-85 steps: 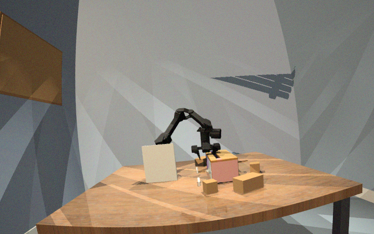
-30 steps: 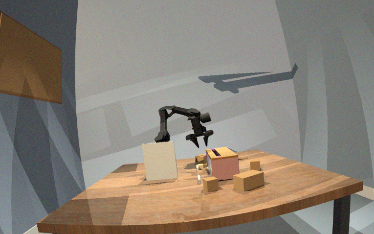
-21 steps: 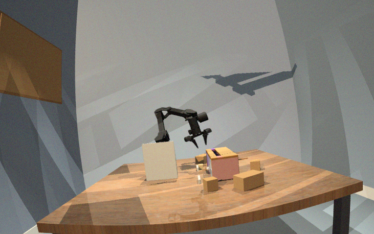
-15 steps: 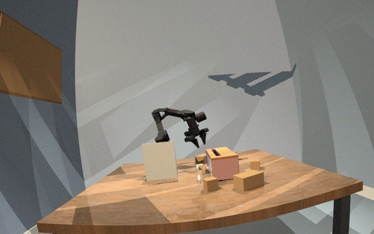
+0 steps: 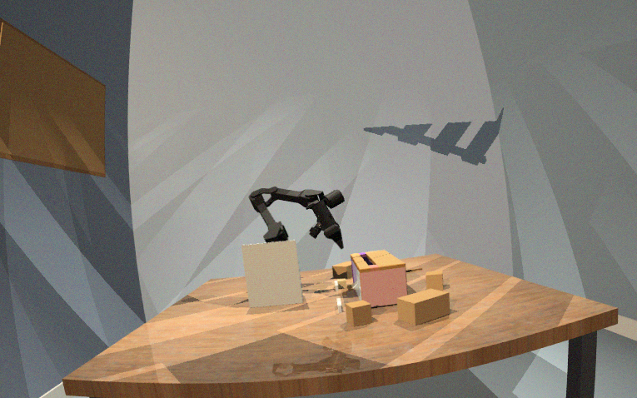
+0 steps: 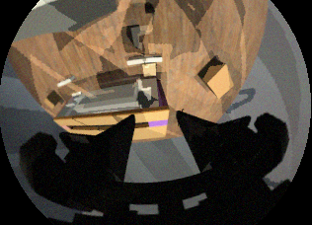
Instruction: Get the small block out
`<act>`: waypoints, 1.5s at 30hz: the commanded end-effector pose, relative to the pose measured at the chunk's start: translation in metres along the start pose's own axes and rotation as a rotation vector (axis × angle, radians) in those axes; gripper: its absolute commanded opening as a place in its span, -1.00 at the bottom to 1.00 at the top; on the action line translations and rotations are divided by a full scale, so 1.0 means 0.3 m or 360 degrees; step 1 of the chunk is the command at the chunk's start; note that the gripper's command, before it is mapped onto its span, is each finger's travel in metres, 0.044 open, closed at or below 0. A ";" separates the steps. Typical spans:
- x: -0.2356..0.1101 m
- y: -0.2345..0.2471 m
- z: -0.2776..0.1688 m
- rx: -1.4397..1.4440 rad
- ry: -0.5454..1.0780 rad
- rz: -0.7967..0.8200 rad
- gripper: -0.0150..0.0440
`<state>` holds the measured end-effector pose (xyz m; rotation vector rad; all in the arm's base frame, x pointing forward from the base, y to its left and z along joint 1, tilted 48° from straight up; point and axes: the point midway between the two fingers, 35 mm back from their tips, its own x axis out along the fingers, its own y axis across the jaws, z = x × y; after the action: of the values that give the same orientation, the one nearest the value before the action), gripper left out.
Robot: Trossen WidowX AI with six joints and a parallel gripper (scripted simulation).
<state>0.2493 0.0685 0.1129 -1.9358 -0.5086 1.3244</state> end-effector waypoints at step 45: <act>0.424 0.017 0.185 -0.0051 0.0006 0.0006 0.47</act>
<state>0.2503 0.1676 0.0227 -1.9698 -0.5394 1.3151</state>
